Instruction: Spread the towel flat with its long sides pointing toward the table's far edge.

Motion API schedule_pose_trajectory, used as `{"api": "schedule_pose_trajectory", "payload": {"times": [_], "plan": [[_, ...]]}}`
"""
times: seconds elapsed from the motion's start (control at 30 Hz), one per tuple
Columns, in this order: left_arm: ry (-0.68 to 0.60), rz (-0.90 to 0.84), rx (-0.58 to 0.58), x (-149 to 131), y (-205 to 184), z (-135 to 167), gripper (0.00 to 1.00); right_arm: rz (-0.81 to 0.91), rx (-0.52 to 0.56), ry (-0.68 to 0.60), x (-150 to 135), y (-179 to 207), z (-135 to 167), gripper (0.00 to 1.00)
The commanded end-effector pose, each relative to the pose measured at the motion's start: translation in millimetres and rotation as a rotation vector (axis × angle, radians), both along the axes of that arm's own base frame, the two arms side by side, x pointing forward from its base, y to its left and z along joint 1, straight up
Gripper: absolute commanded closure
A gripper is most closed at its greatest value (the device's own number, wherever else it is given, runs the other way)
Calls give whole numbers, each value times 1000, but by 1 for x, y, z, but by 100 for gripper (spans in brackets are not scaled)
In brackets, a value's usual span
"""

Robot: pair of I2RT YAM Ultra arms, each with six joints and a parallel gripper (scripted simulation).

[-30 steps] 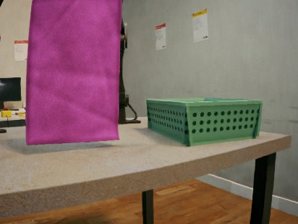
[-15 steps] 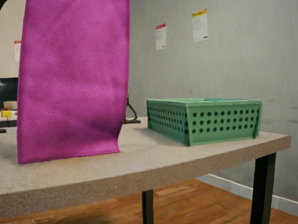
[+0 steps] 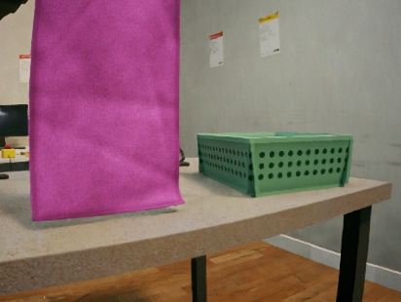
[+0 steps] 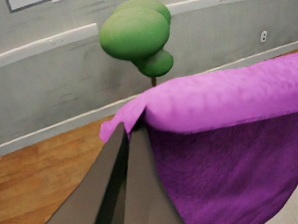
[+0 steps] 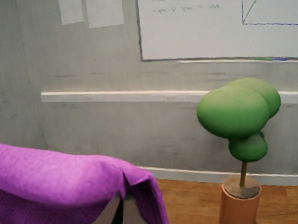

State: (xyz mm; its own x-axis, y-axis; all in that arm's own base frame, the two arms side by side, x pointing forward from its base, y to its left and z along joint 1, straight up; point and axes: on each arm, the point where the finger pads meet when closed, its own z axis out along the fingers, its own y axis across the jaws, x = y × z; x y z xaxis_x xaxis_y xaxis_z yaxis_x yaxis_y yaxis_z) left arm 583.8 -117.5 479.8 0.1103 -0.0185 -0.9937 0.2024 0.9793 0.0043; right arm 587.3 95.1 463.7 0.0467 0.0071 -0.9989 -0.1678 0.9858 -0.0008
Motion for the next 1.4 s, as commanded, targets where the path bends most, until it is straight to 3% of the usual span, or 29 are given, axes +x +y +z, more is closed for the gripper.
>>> {"api": "schedule_pose_trajectory", "payload": {"times": [0.0, 0.07, 0.1, 0.13, 0.17, 0.2, 0.43, 0.47, 0.5, 0.63, 0.67, 0.73, 0.77, 0.83, 0.97, 1.03, 1.07, 1.13, 1.2, 1.23, 1.37], "plan": [[-113, 19, -36, -9, 7, 40, 100, -27, 26, -148, -4, -8, 47, 100], [-99, 19, -33, -4, 6, 32, 100, -27, 26, -148, -4, -8, 47, 100], [-179, 29, -48, 15, 11, 31, 100, -41, 41, -229, 12, -17, 47, 100], [-176, 31, -48, 21, 10, 11, 100, -45, 43, -259, 12, -17, 47, 100], [-176, 31, -48, 21, 10, 11, 100, -45, 43, -259, 12, -17, 47, 100], [-293, 35, -70, 26, 11, 31, 100, -53, 53, -332, 23, -21, 47, 100], [-313, 31, -74, 30, 9, 29, 100, -52, 56, -351, 26, -20, 45, 100], [-313, 31, -74, 30, 8, 29, 100, -49, 60, -369, 19, -19, 57, 100], [-332, 31, -78, 16, 11, 46, 100, -48, 60, -371, 12, -20, 63, 100], [-332, 31, -78, 16, 11, 46, 100, -48, 60, -371, 12, -20, 63, 100], [-309, 31, -74, 16, 11, 40, 100, -49, 50, -307, 19, -19, 37, 100], [-281, 31, -68, 22, 10, 30, 100, -49, 52, -321, 17, -19, 44, 100], [-218, 31, -56, 25, 9, 7, 100, -49, 43, -262, 20, -19, 25, 100], [-201, 32, -52, 31, 8, -3, 100, -49, 43, -263, 20, -19, 25, 100], [-164, 32, -45, 25, 9, -7, 100, -49, 33, -201, 21, -19, 9, 100], [-164, 32, -45, 25, 9, -7, 100, -49, 37, -225, 18, -19, 21, 100], [-142, 32, -41, 25, 9, -13, 100, -49, 30, -179, 21, -19, 3, 100], [-142, 32, -41, 25, 9, -13, 100, -49, 30, -179, 21, -19, 3, 100], [-161, 32, -45, 23, 10, -4, 100, -49, 40, -246, 14, -20, 30, 100], [-127, 32, -38, 25, 9, -17, 100, -49, 28, -167, 21, -19, 0, 100], [-132, 32, -39, 24, 9, -14, 100, -49, 28, -167, 20, -19, 0, 100]]}}
